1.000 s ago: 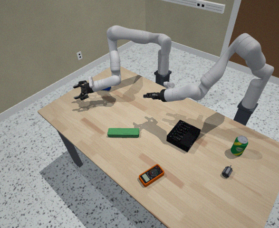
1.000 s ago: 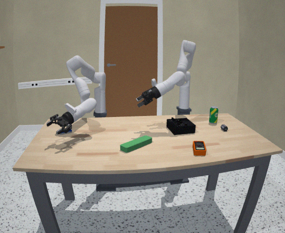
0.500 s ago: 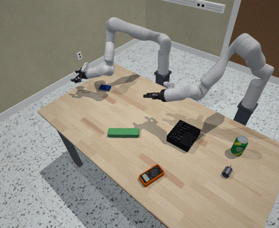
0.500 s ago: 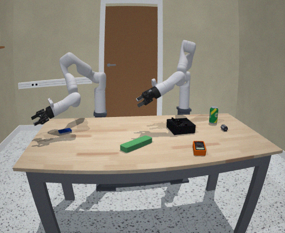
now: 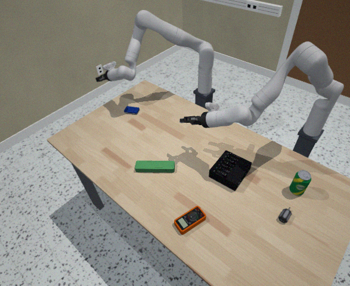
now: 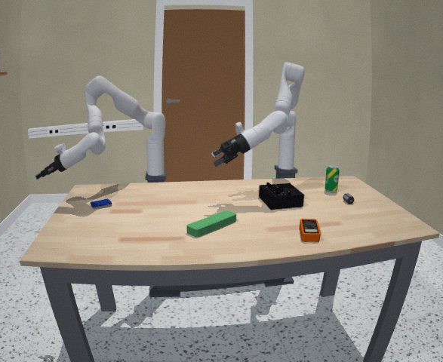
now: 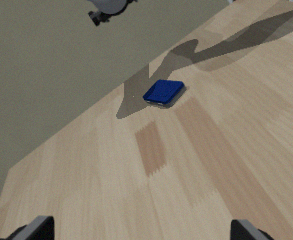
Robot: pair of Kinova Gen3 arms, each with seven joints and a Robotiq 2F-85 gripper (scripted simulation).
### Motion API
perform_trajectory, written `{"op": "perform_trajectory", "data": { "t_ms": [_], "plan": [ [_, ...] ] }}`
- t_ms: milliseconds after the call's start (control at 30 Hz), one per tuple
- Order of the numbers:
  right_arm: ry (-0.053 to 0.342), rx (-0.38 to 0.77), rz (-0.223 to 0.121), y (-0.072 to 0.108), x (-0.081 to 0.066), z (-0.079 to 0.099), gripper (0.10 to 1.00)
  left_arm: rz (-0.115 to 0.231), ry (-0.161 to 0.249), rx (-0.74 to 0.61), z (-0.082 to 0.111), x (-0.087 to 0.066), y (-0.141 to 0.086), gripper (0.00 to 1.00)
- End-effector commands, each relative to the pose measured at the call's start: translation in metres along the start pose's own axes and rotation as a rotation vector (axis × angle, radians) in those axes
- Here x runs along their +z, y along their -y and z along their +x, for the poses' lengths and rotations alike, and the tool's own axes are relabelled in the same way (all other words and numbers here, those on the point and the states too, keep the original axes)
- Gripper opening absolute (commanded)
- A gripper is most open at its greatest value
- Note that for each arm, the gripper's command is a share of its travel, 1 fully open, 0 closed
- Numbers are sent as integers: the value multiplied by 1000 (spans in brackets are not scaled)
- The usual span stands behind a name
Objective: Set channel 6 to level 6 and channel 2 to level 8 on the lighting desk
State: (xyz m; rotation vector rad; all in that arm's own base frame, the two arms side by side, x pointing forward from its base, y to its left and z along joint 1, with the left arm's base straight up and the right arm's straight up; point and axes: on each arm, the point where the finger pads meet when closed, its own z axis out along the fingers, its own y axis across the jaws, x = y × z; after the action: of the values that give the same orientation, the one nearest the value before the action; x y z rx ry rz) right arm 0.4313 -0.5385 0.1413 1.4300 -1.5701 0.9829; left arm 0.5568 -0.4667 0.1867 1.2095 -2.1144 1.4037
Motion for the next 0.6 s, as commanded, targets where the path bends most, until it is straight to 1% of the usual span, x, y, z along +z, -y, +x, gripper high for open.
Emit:
{"op": "perform_trajectory", "data": {
  "t_ms": [0,67,167,300,433,567],
  "plan": [
    [36,119,-121,-53,18,16,1000,2,-1,2,1,0,1,1000],
    [36,119,-121,-53,18,16,1000,2,-1,2,1,0,1,1000],
    [60,227,-226,-97,29,24,1000,2,-1,2,1,0,1,1000],
    [87,378,-366,-156,37,31,1000,2,-1,2,1,0,1,1000],
    [108,536,-504,-211,37,35,1000,2,-1,2,1,0,1,1000],
    [122,699,-639,-261,32,36,1000,2,-1,2,1,0,1,1000]
  ]
}}
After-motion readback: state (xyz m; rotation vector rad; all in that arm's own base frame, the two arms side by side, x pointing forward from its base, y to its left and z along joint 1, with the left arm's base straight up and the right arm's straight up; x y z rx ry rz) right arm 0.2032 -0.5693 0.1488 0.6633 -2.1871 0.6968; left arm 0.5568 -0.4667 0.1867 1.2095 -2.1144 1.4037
